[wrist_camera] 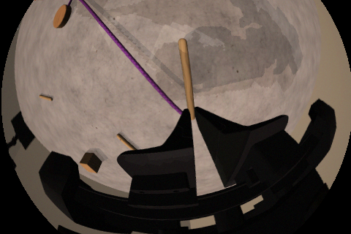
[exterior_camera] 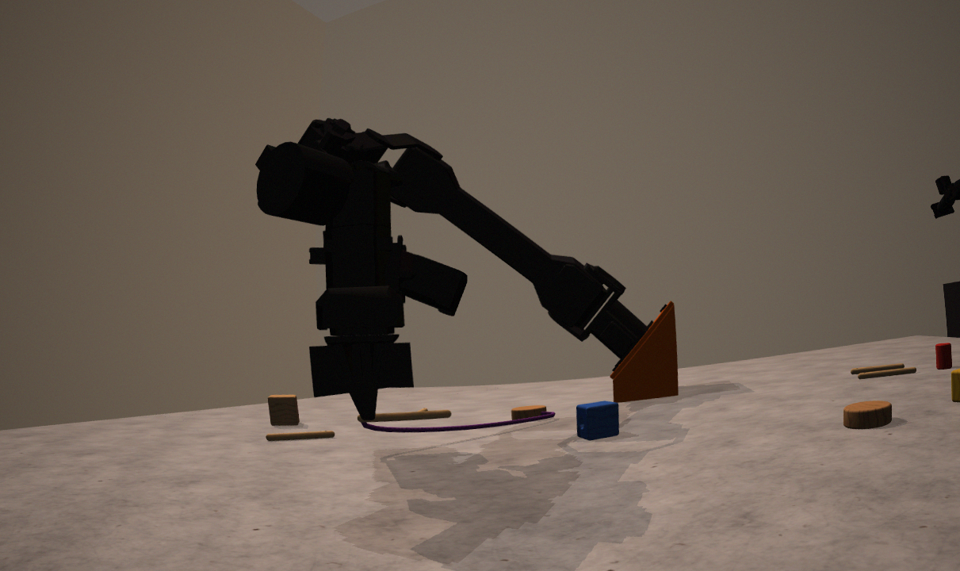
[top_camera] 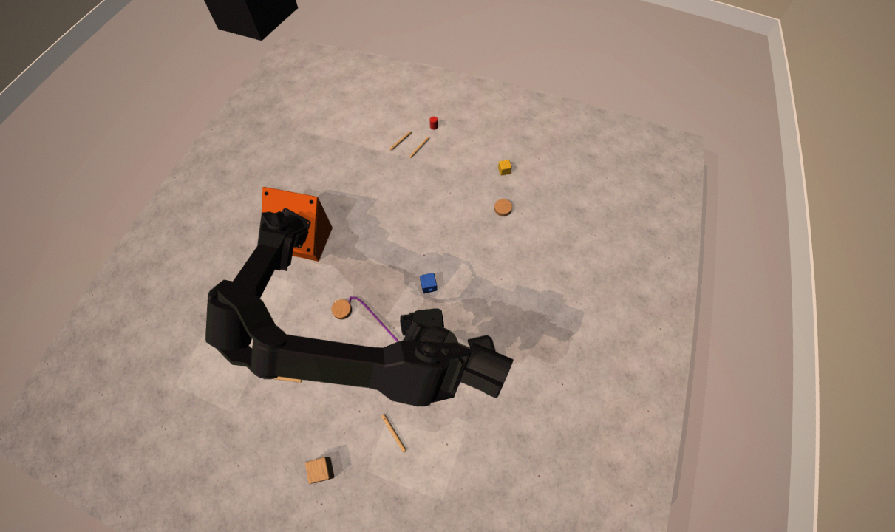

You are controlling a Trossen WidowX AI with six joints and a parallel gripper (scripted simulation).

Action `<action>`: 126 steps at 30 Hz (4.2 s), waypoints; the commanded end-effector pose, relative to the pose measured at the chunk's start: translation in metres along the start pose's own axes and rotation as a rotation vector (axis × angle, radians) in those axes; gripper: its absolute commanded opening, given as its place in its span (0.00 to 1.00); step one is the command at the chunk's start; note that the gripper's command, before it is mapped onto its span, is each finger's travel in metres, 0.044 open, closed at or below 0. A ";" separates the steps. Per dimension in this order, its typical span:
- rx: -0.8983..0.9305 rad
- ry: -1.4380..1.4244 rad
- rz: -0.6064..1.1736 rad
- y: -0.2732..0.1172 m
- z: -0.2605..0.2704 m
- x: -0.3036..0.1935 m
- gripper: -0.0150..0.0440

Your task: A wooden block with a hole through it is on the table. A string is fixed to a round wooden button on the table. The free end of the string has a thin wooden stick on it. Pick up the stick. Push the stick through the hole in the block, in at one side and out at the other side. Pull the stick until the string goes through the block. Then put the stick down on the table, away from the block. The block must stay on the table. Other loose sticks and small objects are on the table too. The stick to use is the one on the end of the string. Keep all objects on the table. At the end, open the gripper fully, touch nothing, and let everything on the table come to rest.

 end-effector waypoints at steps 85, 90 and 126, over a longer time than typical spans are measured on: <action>0.000 -0.001 0.001 0.018 -0.022 0.096 0.25; 0.001 -0.001 0.002 0.018 -0.021 0.103 0.25; 0.001 -0.003 0.004 0.017 -0.021 0.150 0.25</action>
Point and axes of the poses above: the point midway between the two fingers, 35 mm back from their tips, its own y axis out along the fingers, its own z axis across the jaws, x = y × z, the point moved 10 cm from there along -y, back along the fingers, and after that the axes turned 1 degree about -y, right-handed, at the moved point
